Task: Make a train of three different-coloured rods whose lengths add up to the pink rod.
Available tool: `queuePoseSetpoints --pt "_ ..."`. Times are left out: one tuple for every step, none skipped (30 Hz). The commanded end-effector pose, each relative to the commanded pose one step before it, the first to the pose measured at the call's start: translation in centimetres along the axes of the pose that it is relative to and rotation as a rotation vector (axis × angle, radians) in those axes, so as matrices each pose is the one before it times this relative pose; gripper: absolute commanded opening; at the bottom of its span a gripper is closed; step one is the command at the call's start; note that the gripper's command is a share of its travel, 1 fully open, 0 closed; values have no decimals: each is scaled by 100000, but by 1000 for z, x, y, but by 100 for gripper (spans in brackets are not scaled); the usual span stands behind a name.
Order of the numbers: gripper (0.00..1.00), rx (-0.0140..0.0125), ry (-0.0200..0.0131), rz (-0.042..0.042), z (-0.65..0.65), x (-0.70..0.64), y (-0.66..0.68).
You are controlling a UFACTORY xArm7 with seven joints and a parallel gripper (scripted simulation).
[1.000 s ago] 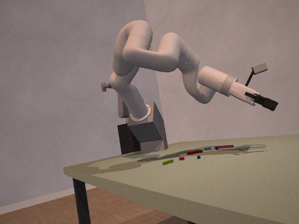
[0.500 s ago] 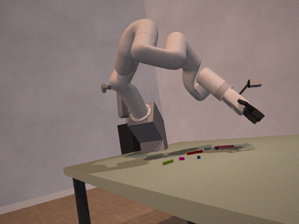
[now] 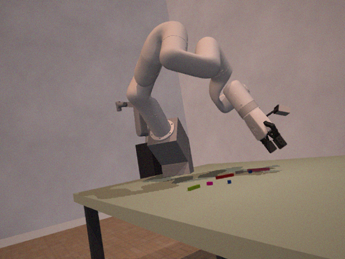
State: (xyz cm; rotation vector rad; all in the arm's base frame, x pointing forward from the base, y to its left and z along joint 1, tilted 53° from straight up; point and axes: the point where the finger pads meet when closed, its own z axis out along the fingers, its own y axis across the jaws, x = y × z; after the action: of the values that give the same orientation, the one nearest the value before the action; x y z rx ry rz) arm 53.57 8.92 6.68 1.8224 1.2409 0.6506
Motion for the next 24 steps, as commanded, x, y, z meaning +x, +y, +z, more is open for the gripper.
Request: queuePoseSetpoints --pt "100 5017 -8987 -11019 -856 -1737 -2735" --pt "100 0 0 0 0 0 0" --pt "100 2241 -3223 -4852 -262 -788 -1268" --pt "100 735 -1020 -1561 -77 -241 -415" --pt "100 0 0 0 0 0 0" --pt "100 0 0 0 0 0 0" --pt "100 0 0 0 0 0 0" --pt "100 2902 -3864 -6024 -320 -933 -1591" --pt "100 1790 -2265 -3616 -176 -528 -972" --pt "100 625 -771 -1245 -56 -175 -339" --pt "100 358 -437 -710 -31 -98 -194" --pt "100 0 0 0 0 0 0" --pt "100 2595 -3077 -5062 -243 -709 -1374" --pt "100 1265 -1444 -2418 -105 -320 -667" --pt "100 1050 -1173 -1984 -84 -256 -551" --pt "100 1112 -1217 -2078 -86 -263 -580" --pt "100 1068 -1145 -1973 -80 -245 -553" --pt "100 0 0 0 0 0 0" --pt "100 1841 -1922 -3354 -136 -411 -944" --pt "100 1547 -1565 -2770 -107 -327 -787" --pt "100 1247 -1230 -2204 -81 -252 -631" --pt "100 955 -923 -1669 -59 -186 -481" --pt "100 0 0 0 0 0 0" --pt "100 0 0 0 0 0 0"
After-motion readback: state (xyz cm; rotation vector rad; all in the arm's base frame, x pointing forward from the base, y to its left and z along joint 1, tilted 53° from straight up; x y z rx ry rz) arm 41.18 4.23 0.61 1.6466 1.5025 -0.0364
